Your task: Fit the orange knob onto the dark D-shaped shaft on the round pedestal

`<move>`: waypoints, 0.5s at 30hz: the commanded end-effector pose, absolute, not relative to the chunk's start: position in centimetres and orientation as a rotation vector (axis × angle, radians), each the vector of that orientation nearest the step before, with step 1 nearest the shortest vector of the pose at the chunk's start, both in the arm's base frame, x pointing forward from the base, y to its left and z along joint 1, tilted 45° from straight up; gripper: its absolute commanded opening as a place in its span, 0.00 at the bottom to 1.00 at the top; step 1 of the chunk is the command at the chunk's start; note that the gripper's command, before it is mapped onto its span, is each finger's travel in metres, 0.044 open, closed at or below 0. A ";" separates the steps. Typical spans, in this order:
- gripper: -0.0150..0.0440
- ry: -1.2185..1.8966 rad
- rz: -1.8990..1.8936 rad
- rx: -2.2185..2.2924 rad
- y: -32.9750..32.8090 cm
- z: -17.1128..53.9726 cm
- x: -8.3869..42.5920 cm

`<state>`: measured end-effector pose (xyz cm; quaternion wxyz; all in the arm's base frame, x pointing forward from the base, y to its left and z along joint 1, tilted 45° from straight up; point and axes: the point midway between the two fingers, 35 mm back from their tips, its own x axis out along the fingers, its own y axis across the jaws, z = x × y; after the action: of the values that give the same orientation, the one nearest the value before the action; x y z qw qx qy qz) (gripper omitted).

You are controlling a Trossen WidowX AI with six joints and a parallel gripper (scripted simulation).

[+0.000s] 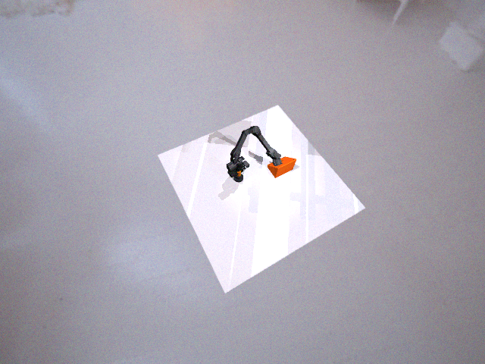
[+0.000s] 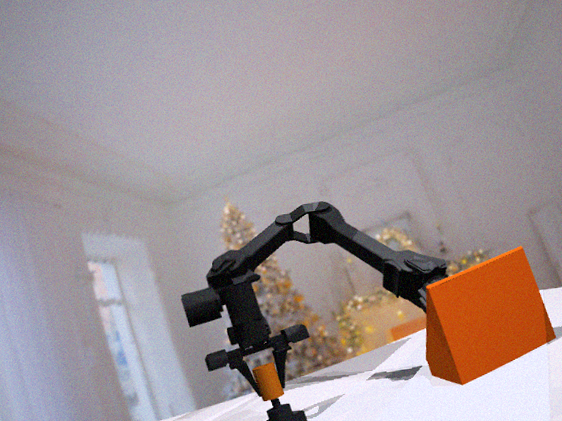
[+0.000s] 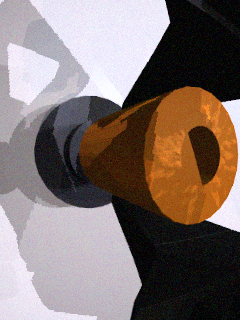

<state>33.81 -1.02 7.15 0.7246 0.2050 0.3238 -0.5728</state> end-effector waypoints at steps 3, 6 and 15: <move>0.25 0.657 -1.303 0.532 -1.1 6.9 33.7; 0.25 0.657 -1.303 0.532 -1.1 6.9 33.8; 0.25 0.656 -1.303 0.532 -1.2 6.9 33.8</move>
<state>33.77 -1.19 6.87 0.7140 0.2372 0.2980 -0.5875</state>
